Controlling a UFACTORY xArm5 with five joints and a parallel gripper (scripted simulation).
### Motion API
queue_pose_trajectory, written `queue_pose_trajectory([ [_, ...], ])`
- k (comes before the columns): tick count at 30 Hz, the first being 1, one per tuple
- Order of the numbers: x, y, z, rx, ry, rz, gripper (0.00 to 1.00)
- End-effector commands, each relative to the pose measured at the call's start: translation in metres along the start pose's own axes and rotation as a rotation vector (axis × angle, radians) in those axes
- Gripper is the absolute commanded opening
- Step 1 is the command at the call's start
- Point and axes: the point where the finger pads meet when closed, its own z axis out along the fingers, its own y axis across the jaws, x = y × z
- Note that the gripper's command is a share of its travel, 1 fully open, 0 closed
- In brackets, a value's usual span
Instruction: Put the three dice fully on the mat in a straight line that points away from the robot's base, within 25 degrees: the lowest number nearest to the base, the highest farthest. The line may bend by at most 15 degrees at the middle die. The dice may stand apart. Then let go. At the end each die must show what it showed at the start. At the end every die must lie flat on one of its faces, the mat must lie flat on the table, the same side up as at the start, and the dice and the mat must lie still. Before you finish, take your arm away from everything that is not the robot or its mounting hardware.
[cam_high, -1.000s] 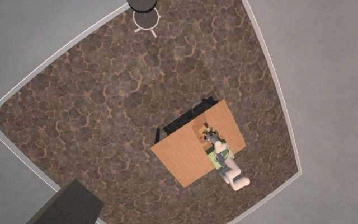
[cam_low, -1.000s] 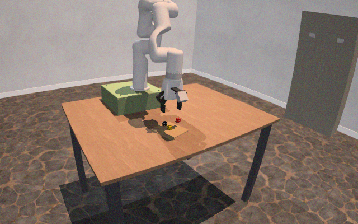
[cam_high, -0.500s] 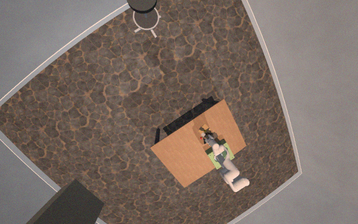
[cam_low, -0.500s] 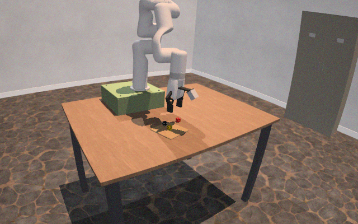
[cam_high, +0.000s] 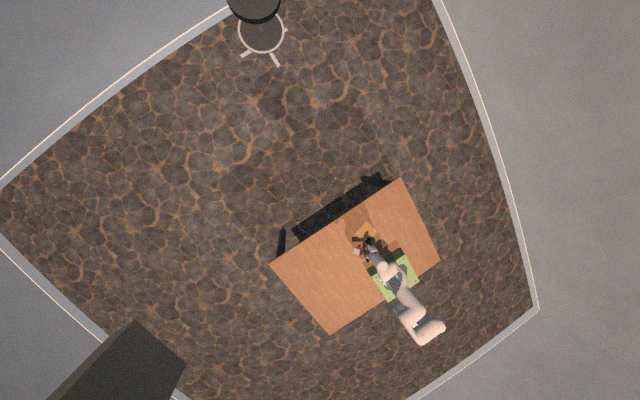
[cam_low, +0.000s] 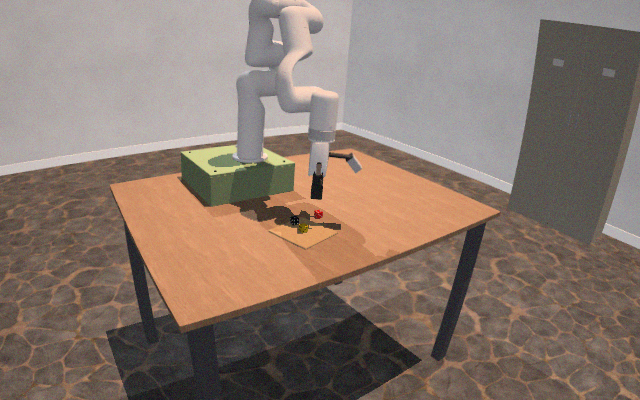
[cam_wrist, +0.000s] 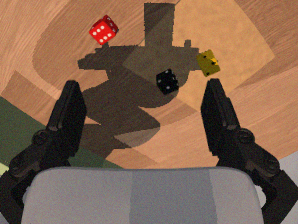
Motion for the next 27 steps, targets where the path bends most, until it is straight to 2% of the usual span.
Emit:
queue_pose_trajectory([
  [1,0.004,-0.011,0.001,-0.005,0.003,-0.168,1.0],
  [5,0.007,-0.021,0.002,-0.006,0.003,-0.314,1.0],
  [8,0.007,-0.022,0.002,-0.006,0.003,-0.324,1.0],
  [11,0.009,-0.033,0.004,-0.006,0.002,-0.479,1.0],
  [18,0.01,-0.04,0.005,-0.007,0.002,-0.583,1.0],
  [19,0.01,-0.04,0.005,-0.007,0.002,-0.583,0.36],
  [27,0.01,-0.04,0.005,-0.007,0.002,-0.583,0.36],
])
